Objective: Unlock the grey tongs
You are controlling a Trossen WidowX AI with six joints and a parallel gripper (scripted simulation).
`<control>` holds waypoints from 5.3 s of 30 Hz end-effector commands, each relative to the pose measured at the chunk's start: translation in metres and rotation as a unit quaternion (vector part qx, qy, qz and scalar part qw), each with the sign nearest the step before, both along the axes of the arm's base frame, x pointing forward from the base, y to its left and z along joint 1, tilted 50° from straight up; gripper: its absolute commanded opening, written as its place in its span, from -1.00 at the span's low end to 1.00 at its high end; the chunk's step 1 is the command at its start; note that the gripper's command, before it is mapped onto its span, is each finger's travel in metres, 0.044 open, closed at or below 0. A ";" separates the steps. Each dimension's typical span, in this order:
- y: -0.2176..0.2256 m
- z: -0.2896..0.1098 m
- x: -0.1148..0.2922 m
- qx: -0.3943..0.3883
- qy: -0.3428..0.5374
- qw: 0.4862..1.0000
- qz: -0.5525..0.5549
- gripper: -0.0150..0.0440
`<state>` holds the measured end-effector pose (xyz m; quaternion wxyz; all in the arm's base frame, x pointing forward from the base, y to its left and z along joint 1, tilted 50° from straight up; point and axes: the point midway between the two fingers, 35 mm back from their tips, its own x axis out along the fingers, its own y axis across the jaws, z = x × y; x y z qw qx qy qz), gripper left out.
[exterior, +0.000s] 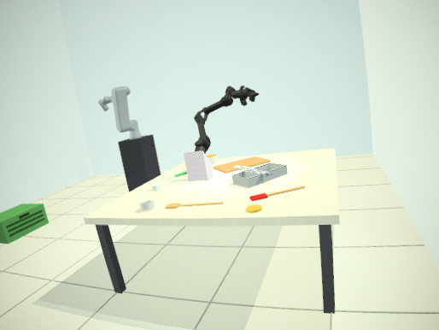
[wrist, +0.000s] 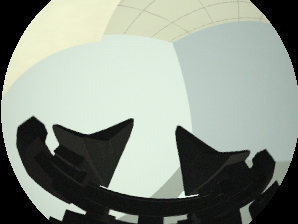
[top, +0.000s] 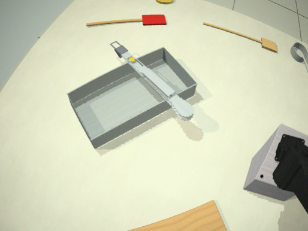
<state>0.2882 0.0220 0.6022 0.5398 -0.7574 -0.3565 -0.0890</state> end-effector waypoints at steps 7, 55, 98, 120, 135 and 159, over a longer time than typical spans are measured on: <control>-0.022 -0.031 0.059 0.086 0.118 0.989 0.014 0.39; -0.113 -0.685 0.156 0.680 0.548 -0.186 -0.451 0.39; -0.099 -0.734 0.147 0.679 0.548 -0.186 -0.451 0.39; -0.086 -0.764 0.139 0.679 0.549 -0.186 -0.451 0.39; -0.089 -0.762 0.141 0.680 0.549 -0.182 -0.451 -0.32; -0.147 -0.712 0.133 0.680 0.548 -0.185 -0.452 -1.00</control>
